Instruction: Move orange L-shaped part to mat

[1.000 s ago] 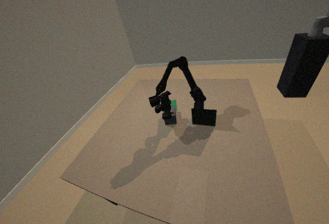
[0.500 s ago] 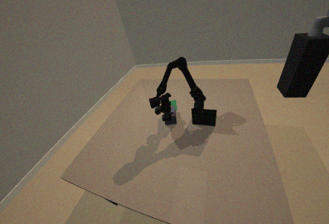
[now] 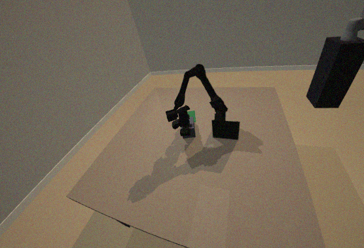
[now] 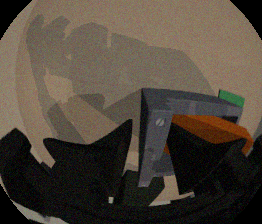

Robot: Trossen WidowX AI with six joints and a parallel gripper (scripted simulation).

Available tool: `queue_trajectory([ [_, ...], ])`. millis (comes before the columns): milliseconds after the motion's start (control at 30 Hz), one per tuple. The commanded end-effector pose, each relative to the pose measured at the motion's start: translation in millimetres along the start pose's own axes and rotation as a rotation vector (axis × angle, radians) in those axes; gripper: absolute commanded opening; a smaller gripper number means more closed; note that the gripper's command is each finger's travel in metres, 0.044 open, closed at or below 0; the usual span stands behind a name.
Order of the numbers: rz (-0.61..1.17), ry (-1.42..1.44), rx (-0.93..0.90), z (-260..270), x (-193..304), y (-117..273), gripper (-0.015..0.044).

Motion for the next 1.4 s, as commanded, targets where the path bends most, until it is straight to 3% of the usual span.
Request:
queue_trajectory([
  [0, 0.017, 0.013, 0.014, 0, 4, -5, 0.018],
  [1200, 0.017, 0.013, 0.012, 12, 5, 10, 0.018],
  [1367, 0.015, 0.014, 0.008, 10, -1, 48, 0.018],
])
Point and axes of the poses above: the point midway between the two fingers, 35 mm back from their tips, its own y axis back along the fingers, its own z axis across the jaws, x = y × z, the point moved 10 cm from there along y, back along the fingers, and after that the axes turned 4 degrees about -y, right-handed, at the moved point
